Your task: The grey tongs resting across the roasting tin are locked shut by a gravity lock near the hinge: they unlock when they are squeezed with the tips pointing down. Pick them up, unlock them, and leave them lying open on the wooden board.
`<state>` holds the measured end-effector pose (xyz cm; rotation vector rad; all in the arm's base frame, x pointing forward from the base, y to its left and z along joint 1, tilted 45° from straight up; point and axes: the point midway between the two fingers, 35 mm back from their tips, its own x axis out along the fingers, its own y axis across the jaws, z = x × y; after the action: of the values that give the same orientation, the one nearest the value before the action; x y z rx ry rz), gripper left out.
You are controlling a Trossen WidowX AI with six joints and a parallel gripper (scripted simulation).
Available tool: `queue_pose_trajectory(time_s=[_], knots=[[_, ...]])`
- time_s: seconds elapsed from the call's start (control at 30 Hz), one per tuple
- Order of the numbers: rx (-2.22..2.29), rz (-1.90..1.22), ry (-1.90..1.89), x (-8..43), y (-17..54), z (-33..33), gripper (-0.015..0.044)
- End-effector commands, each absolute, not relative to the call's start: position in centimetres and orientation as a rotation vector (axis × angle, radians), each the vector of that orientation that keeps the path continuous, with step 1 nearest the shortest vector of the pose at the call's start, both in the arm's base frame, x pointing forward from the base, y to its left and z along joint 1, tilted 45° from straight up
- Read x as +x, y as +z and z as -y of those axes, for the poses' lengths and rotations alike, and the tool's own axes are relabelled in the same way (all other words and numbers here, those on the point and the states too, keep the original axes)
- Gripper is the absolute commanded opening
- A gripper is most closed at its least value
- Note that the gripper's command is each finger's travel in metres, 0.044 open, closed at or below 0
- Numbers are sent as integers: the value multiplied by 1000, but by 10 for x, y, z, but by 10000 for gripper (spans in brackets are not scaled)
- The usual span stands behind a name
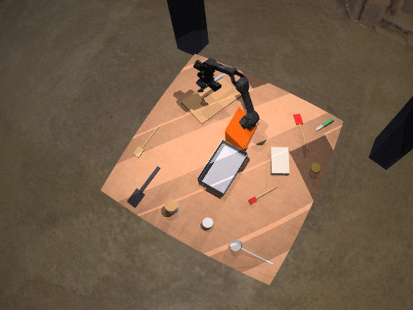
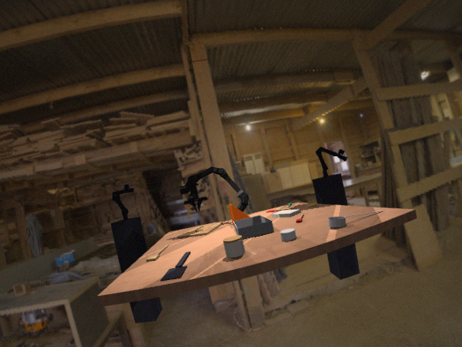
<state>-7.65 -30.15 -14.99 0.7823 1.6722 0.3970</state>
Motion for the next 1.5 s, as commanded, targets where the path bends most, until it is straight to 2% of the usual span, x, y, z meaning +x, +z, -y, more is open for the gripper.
queue_pose_trajectory(time_s=[0.0,1.47], knots=[[782,-1683,393,-77,-151,301,-150],[782,-1684,392,-86,-206,256,-150]])
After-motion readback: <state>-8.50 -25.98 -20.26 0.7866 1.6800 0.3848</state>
